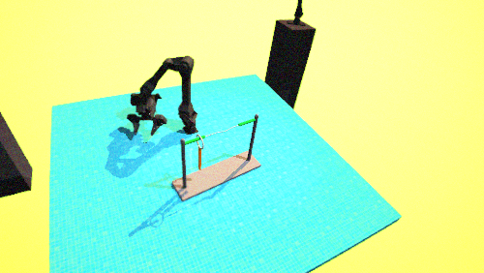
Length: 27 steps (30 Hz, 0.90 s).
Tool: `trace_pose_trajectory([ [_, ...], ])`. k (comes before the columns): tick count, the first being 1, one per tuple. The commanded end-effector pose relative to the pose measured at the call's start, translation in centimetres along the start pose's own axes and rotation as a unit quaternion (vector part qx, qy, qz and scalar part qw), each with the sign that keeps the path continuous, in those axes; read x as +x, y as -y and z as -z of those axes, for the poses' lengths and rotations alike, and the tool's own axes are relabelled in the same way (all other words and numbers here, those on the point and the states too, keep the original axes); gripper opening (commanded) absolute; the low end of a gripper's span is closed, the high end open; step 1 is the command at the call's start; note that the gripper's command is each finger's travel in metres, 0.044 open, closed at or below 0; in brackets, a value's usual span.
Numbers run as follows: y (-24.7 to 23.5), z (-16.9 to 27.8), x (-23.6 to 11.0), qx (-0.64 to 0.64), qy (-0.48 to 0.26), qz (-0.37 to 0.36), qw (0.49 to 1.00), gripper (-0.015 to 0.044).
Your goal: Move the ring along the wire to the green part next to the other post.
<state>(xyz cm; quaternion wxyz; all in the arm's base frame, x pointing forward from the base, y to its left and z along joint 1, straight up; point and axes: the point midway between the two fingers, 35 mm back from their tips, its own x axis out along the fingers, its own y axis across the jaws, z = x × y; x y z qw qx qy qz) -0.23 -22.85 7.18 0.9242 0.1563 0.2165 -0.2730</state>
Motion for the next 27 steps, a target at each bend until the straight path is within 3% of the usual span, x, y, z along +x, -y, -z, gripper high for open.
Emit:
trace_pose_trajectory([
  [1, 0.0, 0.0, 0.0, 0.000, -0.001, 0.000, 1.000, 0.0374],
  [9, 0.0, -0.3, 3.5, -0.040, -0.021, -0.028, 0.999, 0.0164],
  [20, -1.8, -2.0, 10.1, -0.120, -0.025, -0.076, 0.990, 0.0160],
  [27, -3.4, -3.3, 12.3, -0.132, -0.008, -0.099, 0.986, 0.0160],
])
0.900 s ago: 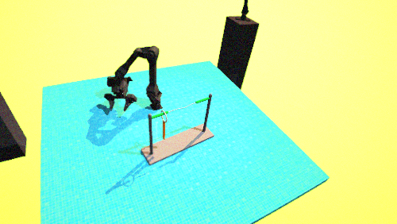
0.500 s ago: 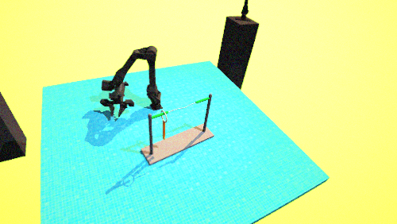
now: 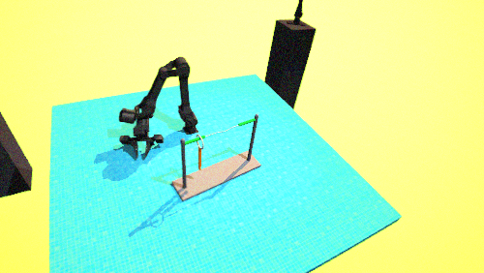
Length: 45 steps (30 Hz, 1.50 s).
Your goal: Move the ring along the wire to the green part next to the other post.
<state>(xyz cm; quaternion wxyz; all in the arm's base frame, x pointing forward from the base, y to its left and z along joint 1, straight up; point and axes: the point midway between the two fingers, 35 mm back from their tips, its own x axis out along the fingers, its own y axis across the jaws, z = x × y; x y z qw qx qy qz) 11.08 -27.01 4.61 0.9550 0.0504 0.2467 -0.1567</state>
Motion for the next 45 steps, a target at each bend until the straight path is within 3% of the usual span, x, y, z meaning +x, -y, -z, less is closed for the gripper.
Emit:
trace_pose_trajectory([
  [1, -0.7, -0.6, 1.0, 0.004, 0.007, -0.014, 1.000, 0.0160],
  [12, -3.4, -1.3, 3.8, -0.021, 0.045, -0.048, 0.998, 0.0160],
  [24, -9.5, -2.5, 6.0, -0.060, 0.109, -0.114, 0.986, 0.0160],
  [37, -20.0, -4.2, 3.9, -0.103, 0.192, -0.243, 0.945, 0.0160],
  [45, -20.7, -4.8, 3.9, -0.104, 0.194, -0.247, 0.944, 0.0160],
])
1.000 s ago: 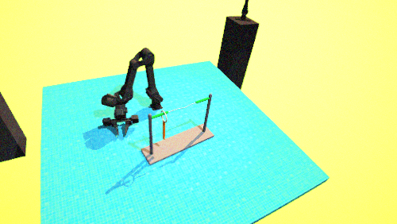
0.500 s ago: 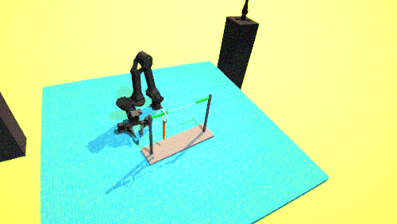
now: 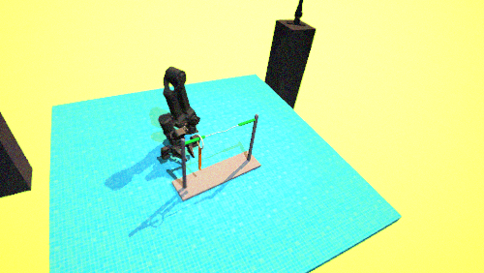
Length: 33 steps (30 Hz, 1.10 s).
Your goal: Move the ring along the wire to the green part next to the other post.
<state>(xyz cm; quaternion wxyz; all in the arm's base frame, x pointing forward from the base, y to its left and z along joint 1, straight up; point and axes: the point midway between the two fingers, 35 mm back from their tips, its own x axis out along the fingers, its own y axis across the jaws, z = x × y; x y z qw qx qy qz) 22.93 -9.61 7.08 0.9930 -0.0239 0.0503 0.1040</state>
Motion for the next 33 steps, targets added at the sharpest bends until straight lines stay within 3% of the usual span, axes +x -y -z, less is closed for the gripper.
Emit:
trace_pose_trajectory([
  [1, -0.1, -0.5, 0.5, 0.003, -0.001, 0.003, 1.000, 0.0160],
  [15, 0.3, -5.0, 3.9, 0.017, 0.012, 0.038, 0.999, 0.0160],
  [33, 0.8, -5.2, 5.9, 0.017, 0.012, 0.039, 0.999, 0.0160],
])
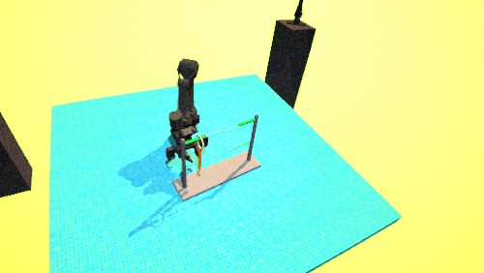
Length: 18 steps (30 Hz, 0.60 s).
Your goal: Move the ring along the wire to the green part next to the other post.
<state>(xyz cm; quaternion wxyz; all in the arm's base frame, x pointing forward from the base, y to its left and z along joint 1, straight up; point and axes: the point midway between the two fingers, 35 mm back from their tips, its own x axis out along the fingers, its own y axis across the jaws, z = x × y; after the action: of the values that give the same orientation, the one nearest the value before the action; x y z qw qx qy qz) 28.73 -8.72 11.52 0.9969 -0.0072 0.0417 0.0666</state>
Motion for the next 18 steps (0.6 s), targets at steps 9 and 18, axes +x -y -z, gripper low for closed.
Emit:
trace_pose_trajectory([
  [9, 0.3, -0.3, 1.9, -0.001, 0.003, 0.002, 1.000, 0.0160],
  [18, 0.3, -0.3, 3.3, -0.001, 0.004, 0.002, 1.000, 0.0160],
])
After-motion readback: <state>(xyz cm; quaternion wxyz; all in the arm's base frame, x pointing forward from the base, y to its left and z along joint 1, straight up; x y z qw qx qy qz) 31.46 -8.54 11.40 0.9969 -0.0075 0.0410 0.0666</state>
